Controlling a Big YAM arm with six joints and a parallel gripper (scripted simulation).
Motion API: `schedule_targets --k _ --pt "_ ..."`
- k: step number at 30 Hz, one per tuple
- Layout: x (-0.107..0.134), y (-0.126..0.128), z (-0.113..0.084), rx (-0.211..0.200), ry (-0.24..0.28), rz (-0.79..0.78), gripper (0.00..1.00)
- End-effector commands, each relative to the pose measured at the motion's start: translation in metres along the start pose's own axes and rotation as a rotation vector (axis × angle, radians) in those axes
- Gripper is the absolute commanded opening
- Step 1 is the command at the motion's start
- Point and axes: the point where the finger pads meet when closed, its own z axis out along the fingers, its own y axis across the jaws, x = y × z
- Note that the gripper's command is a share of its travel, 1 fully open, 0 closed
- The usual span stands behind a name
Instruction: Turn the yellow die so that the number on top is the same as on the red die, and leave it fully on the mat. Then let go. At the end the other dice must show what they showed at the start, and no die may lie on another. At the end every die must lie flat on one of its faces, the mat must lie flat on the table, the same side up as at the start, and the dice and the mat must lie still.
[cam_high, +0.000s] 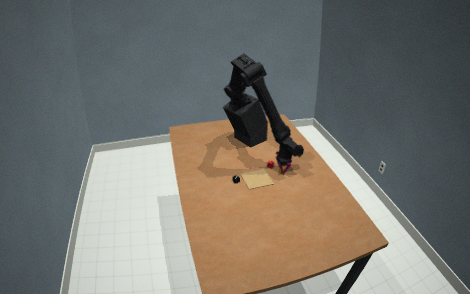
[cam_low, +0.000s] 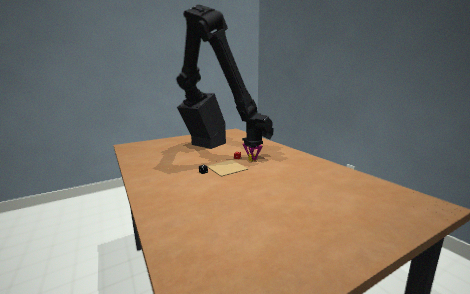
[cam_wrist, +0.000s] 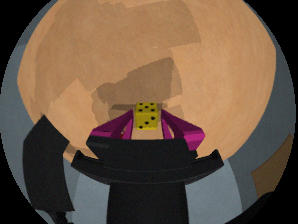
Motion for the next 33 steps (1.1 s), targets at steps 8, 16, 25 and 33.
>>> schedule_targets --k 8,16,25,33 --pt "0.0044 0.0017 0.0100 -0.012 0.000 0.009 0.45" --pt "0.0044 0.0017 0.0100 -0.012 0.000 0.009 0.45" --pt "0.0044 0.0017 0.0100 -0.012 0.000 0.009 0.45" --pt "0.0044 0.0017 0.0100 -0.012 0.001 0.010 0.26"
